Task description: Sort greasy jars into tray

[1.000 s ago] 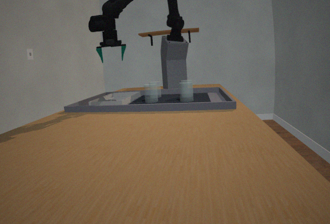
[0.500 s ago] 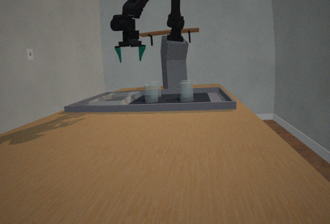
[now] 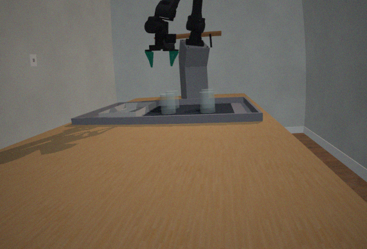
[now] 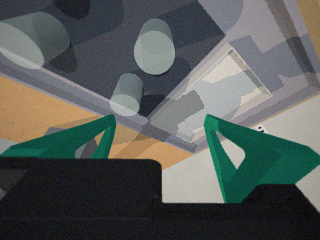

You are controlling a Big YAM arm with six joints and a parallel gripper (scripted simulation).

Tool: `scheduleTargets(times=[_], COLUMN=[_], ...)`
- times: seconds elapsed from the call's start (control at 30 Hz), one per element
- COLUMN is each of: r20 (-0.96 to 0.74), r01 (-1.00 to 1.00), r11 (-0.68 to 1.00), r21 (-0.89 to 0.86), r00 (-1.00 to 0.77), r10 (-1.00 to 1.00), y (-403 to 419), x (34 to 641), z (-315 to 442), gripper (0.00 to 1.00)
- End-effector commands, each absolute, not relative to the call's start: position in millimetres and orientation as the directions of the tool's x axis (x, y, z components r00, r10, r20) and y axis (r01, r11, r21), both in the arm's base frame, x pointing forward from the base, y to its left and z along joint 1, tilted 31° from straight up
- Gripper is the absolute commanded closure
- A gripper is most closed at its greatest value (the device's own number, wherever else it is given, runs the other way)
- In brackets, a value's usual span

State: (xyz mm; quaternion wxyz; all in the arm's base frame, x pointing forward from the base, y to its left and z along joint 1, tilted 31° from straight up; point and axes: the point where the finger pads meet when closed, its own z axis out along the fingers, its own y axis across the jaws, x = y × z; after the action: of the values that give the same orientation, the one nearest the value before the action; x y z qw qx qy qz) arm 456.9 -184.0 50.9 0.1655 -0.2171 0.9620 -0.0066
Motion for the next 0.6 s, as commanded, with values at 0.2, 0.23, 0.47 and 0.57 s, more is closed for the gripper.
scheduleTargets(times=[0.2,0.23,0.47,0.57], r20=[-0.341,-0.340,-0.331,-0.327], r01=[-0.463,-0.470,-0.512,-0.530], r11=[0.873,0.869,0.838,0.824], r21=[-0.155,-0.159,-0.188,-0.200], r00=[-0.804,-0.800,-0.770,-0.757], r10=[-0.487,-0.495,-0.545,-0.566], y=[-141.2,-135.6,-96.6,-79.9], x=[442.8,439.6,416.8,407.1], z=[64.3,63.3,56.8,54.0], gripper=[0.00,0.00,0.00,0.00])
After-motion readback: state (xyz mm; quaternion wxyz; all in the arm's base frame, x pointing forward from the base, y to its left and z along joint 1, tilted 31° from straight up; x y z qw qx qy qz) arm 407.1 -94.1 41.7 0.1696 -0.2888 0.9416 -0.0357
